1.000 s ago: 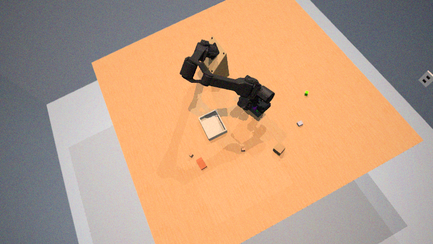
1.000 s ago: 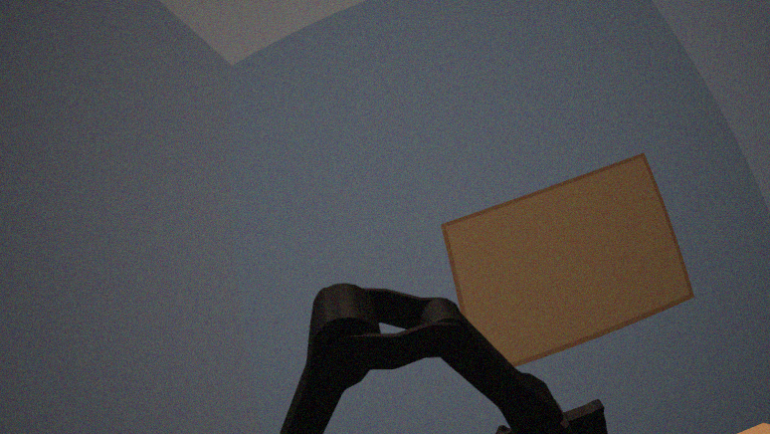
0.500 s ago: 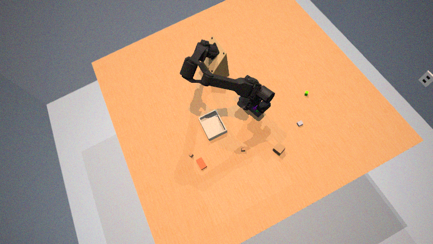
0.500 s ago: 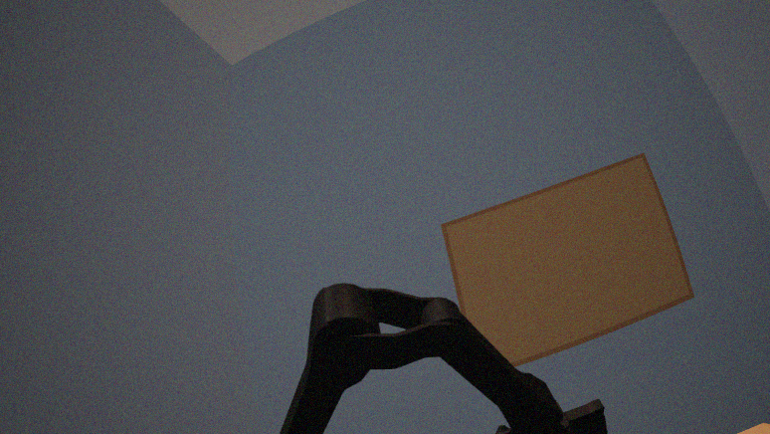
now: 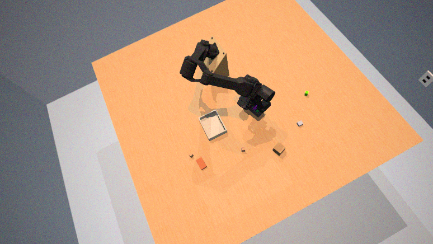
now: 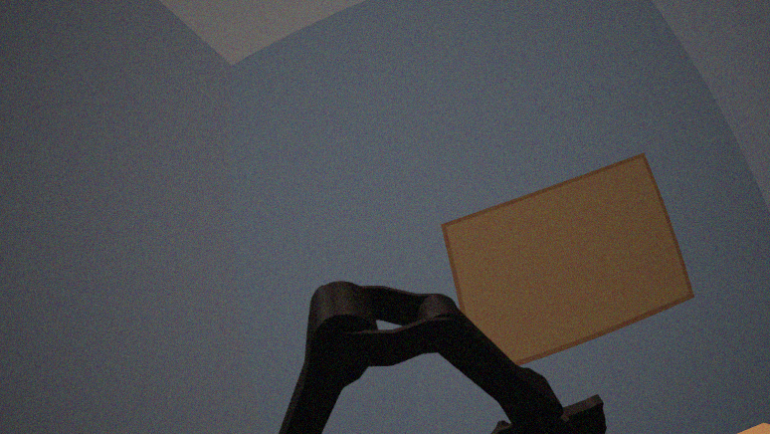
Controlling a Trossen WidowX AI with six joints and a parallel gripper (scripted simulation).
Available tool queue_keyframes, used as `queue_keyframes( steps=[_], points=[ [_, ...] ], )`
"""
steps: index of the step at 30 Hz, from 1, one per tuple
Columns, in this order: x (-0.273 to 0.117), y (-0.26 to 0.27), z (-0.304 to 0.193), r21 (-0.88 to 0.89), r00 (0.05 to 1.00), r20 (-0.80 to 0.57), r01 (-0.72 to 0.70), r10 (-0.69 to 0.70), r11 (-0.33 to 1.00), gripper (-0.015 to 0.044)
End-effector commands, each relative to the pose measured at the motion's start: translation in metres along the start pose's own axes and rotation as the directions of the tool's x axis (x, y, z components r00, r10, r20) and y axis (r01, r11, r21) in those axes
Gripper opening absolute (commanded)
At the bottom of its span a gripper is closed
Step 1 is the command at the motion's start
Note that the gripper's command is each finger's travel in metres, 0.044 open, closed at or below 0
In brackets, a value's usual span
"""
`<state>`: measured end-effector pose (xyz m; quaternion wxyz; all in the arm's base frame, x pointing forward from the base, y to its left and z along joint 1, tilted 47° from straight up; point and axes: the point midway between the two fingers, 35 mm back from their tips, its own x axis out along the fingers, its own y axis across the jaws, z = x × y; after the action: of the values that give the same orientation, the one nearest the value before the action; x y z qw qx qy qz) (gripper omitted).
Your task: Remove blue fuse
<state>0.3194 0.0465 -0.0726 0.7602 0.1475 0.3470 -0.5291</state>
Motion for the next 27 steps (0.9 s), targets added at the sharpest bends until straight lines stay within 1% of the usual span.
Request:
queue_keyframes(
  steps=[1,27],
  points=[
    [-0.003,0.001,0.0,0.005,1.0,-0.002,-0.003,0.003,1.0,0.0],
    [-0.016,0.001,-0.001,0.003,1.0,-0.002,-0.003,0.003,1.0,0.0]
  ],
)
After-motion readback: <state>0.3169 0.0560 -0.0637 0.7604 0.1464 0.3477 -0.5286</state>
